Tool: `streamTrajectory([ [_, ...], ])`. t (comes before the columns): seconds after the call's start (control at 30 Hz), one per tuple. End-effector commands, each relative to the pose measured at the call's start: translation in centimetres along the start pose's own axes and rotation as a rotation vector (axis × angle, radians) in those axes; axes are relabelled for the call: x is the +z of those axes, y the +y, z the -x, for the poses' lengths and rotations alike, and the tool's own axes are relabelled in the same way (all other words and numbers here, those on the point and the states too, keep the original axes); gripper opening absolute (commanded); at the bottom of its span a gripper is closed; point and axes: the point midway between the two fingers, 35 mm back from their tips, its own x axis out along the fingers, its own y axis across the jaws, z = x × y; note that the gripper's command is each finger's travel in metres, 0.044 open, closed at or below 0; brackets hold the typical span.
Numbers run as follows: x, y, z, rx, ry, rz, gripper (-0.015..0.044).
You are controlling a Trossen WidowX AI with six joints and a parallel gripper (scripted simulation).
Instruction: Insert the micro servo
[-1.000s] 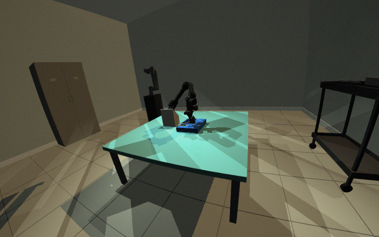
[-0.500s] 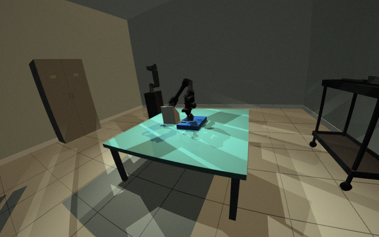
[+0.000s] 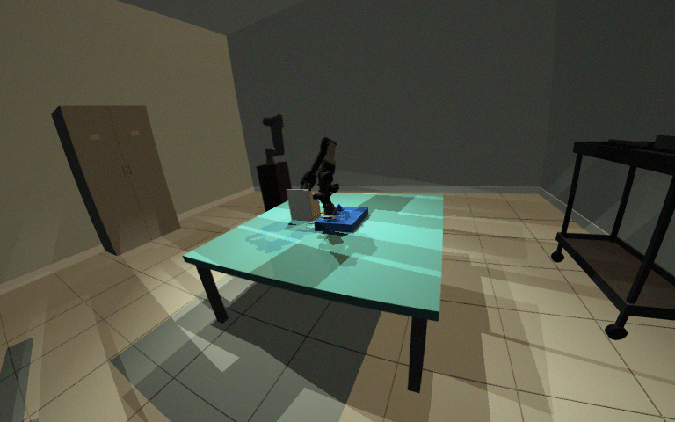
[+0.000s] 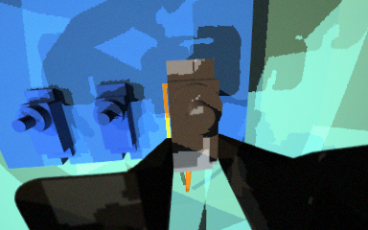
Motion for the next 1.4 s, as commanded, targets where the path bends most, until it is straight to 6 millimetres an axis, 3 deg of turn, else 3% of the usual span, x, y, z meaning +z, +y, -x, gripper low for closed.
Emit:
streamTrajectory([
  [0.0, -1.6, -0.1, 0.2, -0.007, -0.007, 0.006, 0.0],
  [0.6, -1.7, -0.1, -1.8, -0.006, -0.007, 0.006, 0.0],
  [1.37, -1.7, -0.1, -2.9, -0.006, -0.007, 0.006, 0.0],
])
